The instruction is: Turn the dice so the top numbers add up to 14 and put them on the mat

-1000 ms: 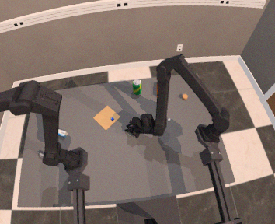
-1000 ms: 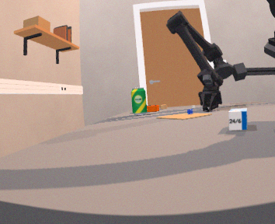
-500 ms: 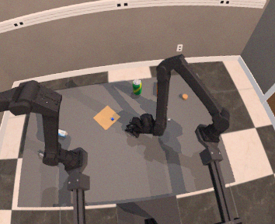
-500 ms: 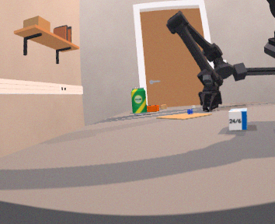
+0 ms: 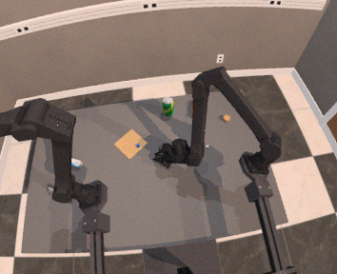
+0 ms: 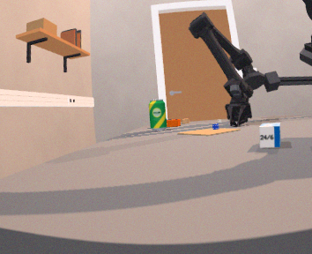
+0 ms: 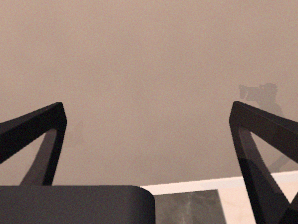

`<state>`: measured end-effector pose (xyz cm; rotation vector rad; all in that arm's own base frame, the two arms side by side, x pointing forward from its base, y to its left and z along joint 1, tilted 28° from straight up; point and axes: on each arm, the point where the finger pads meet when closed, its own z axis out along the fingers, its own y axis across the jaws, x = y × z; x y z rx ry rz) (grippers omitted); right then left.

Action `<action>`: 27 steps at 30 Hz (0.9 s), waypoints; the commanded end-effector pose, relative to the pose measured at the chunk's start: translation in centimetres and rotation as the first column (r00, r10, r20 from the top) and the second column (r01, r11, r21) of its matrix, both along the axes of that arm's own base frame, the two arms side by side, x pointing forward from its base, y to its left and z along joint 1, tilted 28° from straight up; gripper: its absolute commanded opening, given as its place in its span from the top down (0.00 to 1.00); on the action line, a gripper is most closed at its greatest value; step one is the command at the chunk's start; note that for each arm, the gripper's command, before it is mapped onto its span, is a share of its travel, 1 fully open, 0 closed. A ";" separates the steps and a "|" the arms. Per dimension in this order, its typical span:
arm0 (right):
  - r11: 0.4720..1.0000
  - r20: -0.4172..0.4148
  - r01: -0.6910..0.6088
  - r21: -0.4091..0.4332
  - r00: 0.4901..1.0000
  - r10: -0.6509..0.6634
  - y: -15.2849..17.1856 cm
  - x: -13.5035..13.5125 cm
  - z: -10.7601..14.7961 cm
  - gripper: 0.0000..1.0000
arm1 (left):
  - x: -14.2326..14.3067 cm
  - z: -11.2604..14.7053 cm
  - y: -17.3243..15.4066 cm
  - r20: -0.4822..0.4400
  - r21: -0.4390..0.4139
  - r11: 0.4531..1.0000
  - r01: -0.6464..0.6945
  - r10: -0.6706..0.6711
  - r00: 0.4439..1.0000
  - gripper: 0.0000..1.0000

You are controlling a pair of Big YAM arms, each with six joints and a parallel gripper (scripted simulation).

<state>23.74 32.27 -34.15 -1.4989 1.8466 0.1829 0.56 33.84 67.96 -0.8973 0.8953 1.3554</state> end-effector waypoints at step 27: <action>1.000 0.016 -0.005 0.030 1.000 0.004 -1.8 -2.0 4.7 0.70 | -0.3 1.7 -1.7 -0.012 0.054 0.998 -0.009 0.010 1.000 0.00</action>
